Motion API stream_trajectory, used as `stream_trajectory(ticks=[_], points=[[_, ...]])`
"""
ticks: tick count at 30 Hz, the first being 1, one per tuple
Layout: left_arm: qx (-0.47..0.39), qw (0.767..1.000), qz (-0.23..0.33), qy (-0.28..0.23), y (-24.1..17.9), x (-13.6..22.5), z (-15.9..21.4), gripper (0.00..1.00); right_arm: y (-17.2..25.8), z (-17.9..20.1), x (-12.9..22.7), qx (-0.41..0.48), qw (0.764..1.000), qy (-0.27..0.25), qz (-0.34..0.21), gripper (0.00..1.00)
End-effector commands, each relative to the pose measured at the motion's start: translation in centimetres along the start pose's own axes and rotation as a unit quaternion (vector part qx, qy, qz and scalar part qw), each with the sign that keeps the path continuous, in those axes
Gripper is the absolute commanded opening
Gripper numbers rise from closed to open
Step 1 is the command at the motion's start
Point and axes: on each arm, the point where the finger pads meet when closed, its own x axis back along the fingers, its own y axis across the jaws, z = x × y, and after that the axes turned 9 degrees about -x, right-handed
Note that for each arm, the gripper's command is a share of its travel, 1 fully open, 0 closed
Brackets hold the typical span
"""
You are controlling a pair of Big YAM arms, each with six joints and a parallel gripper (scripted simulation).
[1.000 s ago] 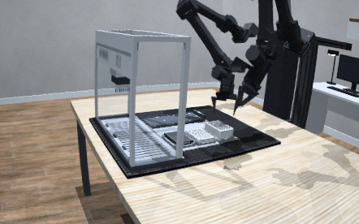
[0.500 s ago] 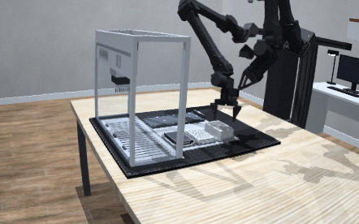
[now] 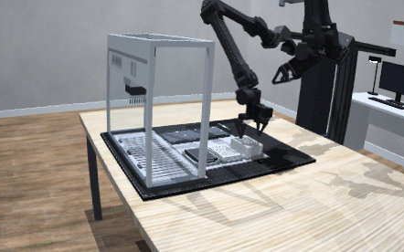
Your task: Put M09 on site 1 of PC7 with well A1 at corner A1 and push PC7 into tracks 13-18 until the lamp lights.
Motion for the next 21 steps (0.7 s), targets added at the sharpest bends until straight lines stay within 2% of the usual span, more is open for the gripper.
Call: stream_trajectory(ticks=[1,21], points=[[-0.018,1.0,0.009,-0.019,-0.1,0.5,-1.3,1.0,-0.5,1.9,-2.2,0.018,0.999,0.031,-0.013,1.0],[-0.012,1.0,0.012,-0.009,0.2,0.1,-0.8,1.0,-0.3,2.0,-4.9,0.016,0.999,0.028,-0.011,1.0]])
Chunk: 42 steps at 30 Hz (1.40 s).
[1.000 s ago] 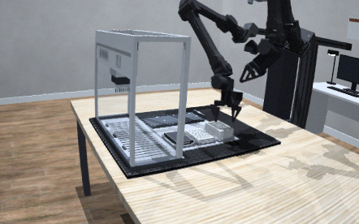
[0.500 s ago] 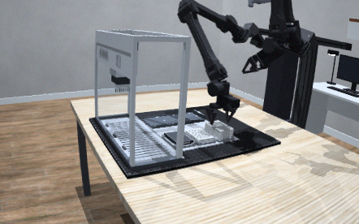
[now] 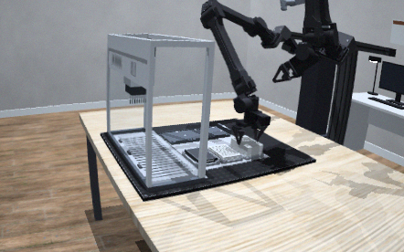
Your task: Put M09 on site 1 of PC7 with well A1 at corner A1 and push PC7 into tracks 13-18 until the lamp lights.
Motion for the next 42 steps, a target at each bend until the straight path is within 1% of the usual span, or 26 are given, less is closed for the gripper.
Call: stream_trajectory(ticks=[1,4,13,14,16,19,22,24,27,29,34,36,38,42], points=[[-0.009,1.0,0.002,0.003,0.9,-0.4,0.2,1.0,-0.3,0.4,-2.1,0.004,1.0,0.001,0.001,1.0],[-0.005,1.0,0.004,0.006,0.8,-0.5,0.3,1.0,-0.3,0.4,-2.2,0.004,1.0,0.001,0.001,1.0],[0.053,0.998,0.007,0.02,0.7,-1.6,2.1,1.0,-0.2,0.6,-3.7,0.004,1.0,0.001,0.001,1.0],[0.06,0.998,0.007,0.02,0.7,-1.7,2.2,1.0,-0.7,0.7,-3.2,0.002,1.0,0.0,0.003,1.0],[0.076,0.997,0.006,0.022,0.6,-1.9,2.5,1.0,-0.7,-0.5,-2.1,0.003,1.0,-0.009,0.006,0.96],[0.096,0.995,0.002,0.023,0.7,-2.2,2.9,1.0,-0.8,-0.6,-2.1,0.001,1.0,-0.009,0.005,0.87],[0.103,0.994,0.001,0.024,0.8,-2.3,3.1,1.0,-0.6,-0.5,-2.2,0.002,1.0,-0.008,0.004,0.87],[0.117,0.993,-0.002,0.025,0.9,-2.5,3.3,1.0,0.6,-0.4,-2.8,0.008,1.0,-0.003,-0.003,0.81],[0.136,0.99,-0.007,0.025,1.2,-2.7,3.7,1.0,0.0,-0.7,-1.1,0.009,1.0,-0.006,0.0,0.47],[0.147,0.989,-0.009,0.025,1.2,-2.9,3.9,1.0,-1.0,-1.4,0.9,0.002,1.0,-0.014,0.007,0.25],[0.154,0.988,-0.01,0.026,1.1,-2.9,4.0,1.0,-1.0,-1.5,2.5,0.001,1.0,-0.015,0.007,0.81],[0.155,0.987,-0.011,0.028,1.2,-2.8,4.1,1.0,-1.0,-1.4,3.8,0.001,1.0,-0.015,0.007,0.81],[0.155,0.987,-0.011,0.028,1.2,-2.8,4.1,1.0,-1.0,-1.4,3.8,0.001,1.0,-0.015,0.007,0.81],[0.151,0.988,-0.015,0.027,1.4,-2.7,4.0,1.0,-1.0,-1.4,5.8,0.001,1.0,-0.015,0.007,0.81]])
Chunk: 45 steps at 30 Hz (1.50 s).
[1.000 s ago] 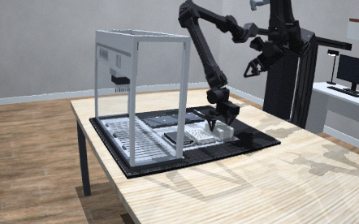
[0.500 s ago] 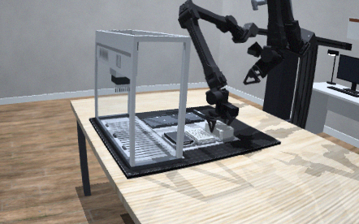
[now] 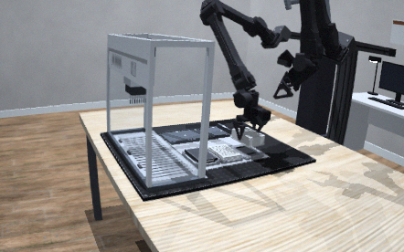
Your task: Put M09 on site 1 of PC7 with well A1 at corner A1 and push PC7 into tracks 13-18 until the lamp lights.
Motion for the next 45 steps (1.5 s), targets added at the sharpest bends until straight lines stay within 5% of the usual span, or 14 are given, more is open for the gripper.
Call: stream_trajectory(ticks=[1,11,13,24,45], points=[[0.0,1.0,-0.005,-0.007,-0.2,-0.1,-0.5,1.0,-0.8,-1.3,4.0,-0.008,1.0,-0.015,0.005,0.81],[-0.018,1.0,0.001,-0.016,-0.3,-0.7,-0.6,1.0,-4.0,11.9,3.4,0.005,1.0,0.0,0.013,0.81],[-0.018,1.0,0.001,-0.016,-0.3,-0.7,-0.6,1.0,-4.0,11.9,3.4,0.005,1.0,0.0,0.013,0.81],[-0.119,0.984,0.044,-0.122,-1.3,-8.3,-3.3,1.0,-5.9,24.7,3.2,-0.003,1.0,0.001,0.013,0.81],[-0.209,0.937,0.093,-0.263,-8.9,-17.7,-6.6,1.0,-5.6,26.1,0.0,-0.023,1.0,-0.007,0.011,0.81]])
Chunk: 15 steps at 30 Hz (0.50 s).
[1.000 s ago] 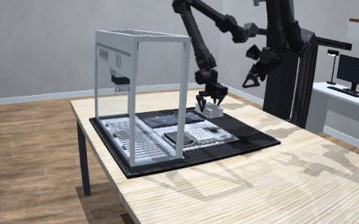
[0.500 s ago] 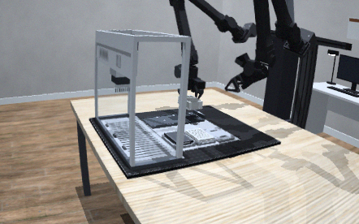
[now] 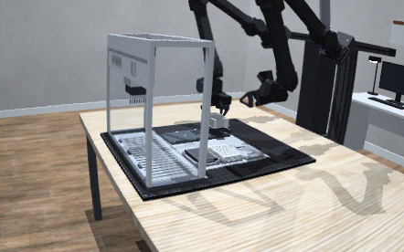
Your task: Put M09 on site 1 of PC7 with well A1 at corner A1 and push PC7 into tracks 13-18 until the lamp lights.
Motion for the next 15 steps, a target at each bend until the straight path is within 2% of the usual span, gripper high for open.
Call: stream_trajectory(ticks=[1,5,9,15], points=[[-0.035,0.999,-0.014,-0.033,-0.2,-1.9,-0.8,1.0,-1.6,0.1,0.4,-0.002,1.0,-0.006,0.019,0.81],[-0.028,0.999,-0.017,-0.027,-0.1,-1.5,-0.4,1.0,-2.2,0.0,0.7,0.003,1.0,-0.008,0.022,0.81],[-0.025,0.999,-0.015,-0.027,-0.4,-1.4,-0.5,1.0,-0.8,0.5,-1.7,0.021,1.0,-0.001,0.008,0.81],[-0.027,0.999,-0.016,-0.027,-0.2,-1.3,-0.7,1.0,-0.6,0.6,-2.2,0.011,1.0,0.0,0.006,0.81]])
